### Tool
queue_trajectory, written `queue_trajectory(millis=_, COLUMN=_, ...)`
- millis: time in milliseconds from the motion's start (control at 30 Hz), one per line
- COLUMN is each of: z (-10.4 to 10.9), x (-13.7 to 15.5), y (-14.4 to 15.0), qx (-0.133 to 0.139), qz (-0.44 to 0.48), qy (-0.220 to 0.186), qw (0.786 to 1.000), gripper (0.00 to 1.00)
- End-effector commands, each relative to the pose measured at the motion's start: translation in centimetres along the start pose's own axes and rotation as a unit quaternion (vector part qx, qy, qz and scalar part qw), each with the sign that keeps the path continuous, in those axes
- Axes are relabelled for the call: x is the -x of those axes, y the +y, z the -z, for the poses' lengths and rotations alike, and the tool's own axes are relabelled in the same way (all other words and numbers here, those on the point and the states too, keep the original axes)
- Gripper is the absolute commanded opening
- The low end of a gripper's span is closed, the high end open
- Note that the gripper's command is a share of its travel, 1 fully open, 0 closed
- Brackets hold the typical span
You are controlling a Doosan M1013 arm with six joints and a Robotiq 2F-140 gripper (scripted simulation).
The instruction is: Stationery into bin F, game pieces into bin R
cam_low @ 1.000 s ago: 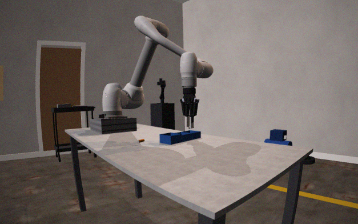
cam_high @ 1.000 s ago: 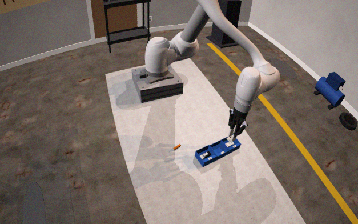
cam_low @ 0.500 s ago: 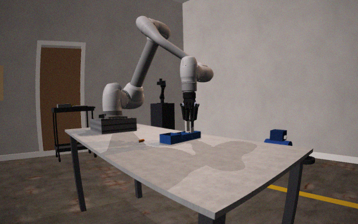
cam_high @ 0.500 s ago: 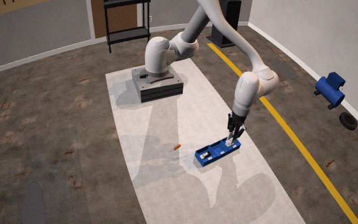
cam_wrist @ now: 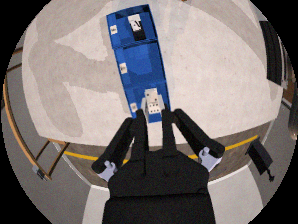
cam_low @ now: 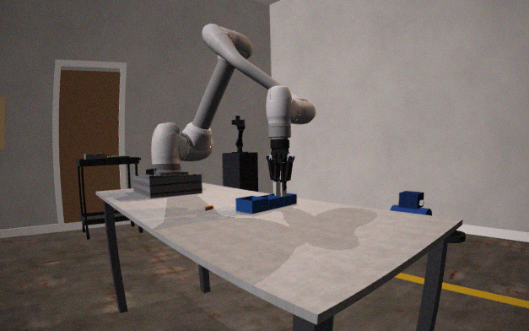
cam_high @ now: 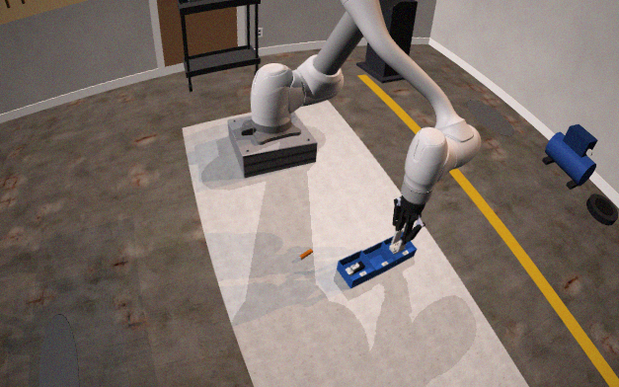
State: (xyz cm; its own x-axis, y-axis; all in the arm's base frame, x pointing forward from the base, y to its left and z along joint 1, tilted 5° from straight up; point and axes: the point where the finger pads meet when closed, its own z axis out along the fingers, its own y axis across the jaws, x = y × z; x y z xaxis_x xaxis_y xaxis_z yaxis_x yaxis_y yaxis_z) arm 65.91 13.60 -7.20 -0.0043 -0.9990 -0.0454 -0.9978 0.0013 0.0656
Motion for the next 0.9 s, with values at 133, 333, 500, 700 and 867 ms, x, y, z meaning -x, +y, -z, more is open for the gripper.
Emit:
queue_trajectory(millis=133, z=0.01, x=0.01, y=0.0, qx=0.0, qz=0.0, qy=0.0, qw=1.0, gripper=0.19)
queue_trajectory(millis=333, z=0.01, x=0.01, y=0.0, qx=0.0, qz=0.0, qy=0.0, qw=1.0, gripper=0.19)
queue_trajectory(millis=500, z=0.01, x=0.01, y=0.0, qx=0.0, qz=0.0, qy=0.0, qw=1.0, gripper=0.19)
queue_trajectory(millis=700, z=0.55, x=0.01, y=0.0, qx=0.0, qz=0.0, qy=0.0, qw=1.0, gripper=0.19)
queue_trajectory(millis=867, z=0.95, x=0.01, y=0.0, qx=0.0, qz=0.0, qy=0.0, qw=1.0, gripper=0.19)
